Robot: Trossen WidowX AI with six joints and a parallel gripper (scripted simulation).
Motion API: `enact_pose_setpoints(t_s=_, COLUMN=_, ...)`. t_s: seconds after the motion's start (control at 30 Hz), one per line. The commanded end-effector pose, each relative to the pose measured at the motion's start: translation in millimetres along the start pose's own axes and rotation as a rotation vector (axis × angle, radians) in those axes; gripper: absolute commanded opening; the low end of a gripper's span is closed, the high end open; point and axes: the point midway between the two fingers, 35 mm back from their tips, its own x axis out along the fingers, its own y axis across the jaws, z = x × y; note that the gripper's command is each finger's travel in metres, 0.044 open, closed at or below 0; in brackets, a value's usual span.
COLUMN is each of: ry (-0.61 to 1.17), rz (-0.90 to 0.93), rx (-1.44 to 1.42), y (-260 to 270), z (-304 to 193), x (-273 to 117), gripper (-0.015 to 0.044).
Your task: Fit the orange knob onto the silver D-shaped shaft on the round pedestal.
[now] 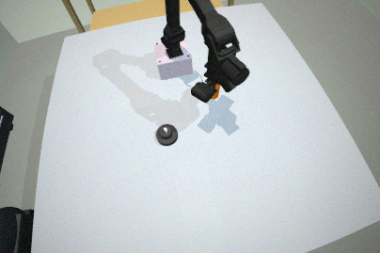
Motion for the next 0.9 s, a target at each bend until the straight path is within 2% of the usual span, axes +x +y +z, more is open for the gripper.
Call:
enact_pose_setpoints(t_s=0.0, ry=-0.004, rz=0.020, rx=-0.009, y=0.5, z=3.1, x=14.2, gripper=0.0000)
enact_pose_setpoints(t_s=0.87, ry=0.001, rz=0.033, rx=-0.011, y=-1.7, z=10.4, x=130.7, gripper=0.0000)
